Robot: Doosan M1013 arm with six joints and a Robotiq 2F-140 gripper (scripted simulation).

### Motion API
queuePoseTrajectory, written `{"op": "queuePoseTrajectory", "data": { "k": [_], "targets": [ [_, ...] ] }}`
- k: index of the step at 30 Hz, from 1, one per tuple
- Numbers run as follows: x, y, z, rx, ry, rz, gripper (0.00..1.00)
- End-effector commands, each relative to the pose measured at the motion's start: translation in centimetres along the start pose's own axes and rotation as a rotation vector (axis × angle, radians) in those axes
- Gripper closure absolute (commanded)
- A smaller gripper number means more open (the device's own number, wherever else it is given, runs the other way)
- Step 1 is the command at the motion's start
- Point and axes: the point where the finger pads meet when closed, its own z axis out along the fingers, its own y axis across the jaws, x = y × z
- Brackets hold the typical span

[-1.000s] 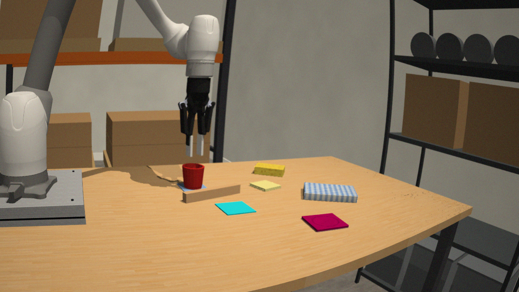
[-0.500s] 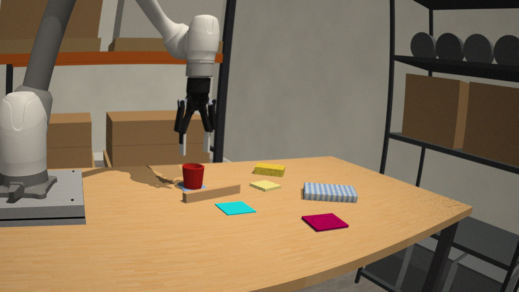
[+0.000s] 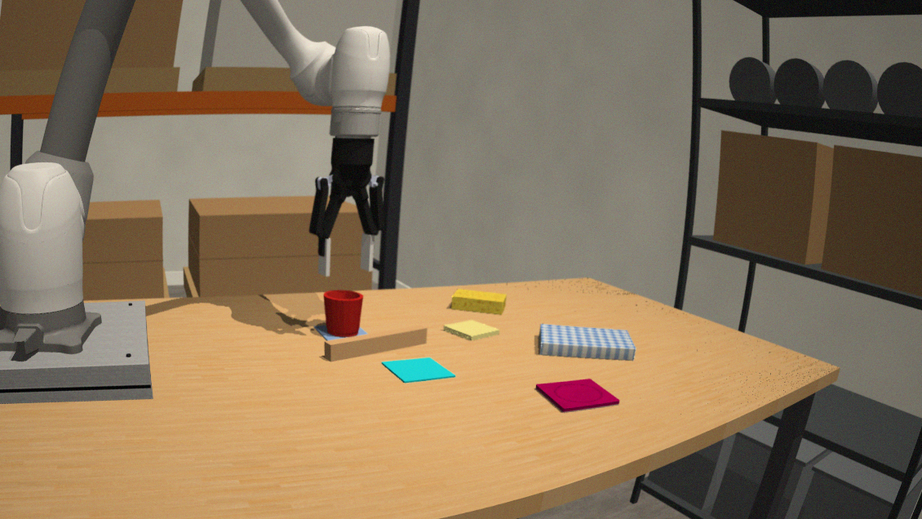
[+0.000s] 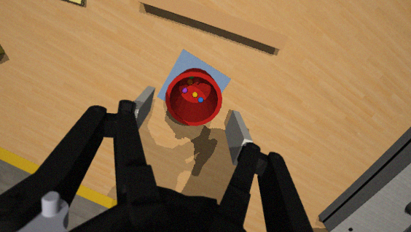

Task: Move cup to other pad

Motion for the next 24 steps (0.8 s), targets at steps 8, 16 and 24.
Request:
{"op": "queuePoseTrajectory", "data": {
  "k": [8, 16, 24],
  "targets": [
    [-0.2, 0.1, 0.6, -0.004, -0.002, 0.002, 0.41],
    [-0.2, 0.2, 1.4, -0.005, 0.000, 0.002, 0.41],
    [-0.3, 0.2, 3.7, -0.005, 0.000, 0.002, 0.41]
  ]
}}
